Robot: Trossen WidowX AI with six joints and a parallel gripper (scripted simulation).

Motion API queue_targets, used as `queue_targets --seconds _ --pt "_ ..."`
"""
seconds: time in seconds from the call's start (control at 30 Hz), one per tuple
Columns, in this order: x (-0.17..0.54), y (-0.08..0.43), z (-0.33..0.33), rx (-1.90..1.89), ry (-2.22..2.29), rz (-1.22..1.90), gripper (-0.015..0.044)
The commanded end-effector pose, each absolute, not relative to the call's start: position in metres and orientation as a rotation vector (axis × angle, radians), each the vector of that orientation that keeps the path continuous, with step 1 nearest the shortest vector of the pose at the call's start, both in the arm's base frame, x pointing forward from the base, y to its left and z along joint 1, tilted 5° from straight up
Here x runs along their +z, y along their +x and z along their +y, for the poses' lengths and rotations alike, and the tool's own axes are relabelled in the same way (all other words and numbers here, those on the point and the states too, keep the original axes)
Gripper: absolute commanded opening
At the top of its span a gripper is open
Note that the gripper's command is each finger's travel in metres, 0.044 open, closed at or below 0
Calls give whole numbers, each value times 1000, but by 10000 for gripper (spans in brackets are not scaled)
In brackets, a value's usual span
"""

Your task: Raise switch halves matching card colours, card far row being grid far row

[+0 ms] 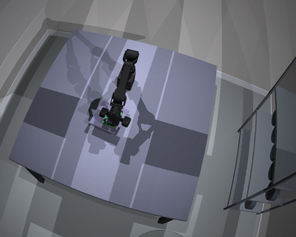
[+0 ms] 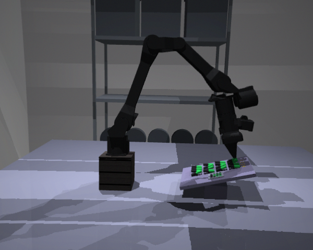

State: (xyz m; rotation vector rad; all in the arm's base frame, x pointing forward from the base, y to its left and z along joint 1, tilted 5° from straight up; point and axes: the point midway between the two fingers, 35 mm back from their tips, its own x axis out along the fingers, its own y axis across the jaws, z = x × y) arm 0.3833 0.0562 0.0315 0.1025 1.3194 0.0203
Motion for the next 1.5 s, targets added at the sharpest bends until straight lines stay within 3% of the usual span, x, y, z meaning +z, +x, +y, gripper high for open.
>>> queue_targets --seconds 0.0,1.2,1.47 --pt "30 383 56 16 106 1321 0" --pt "26 384 56 16 106 1321 0" --pt "88 366 52 14 105 1296 0"
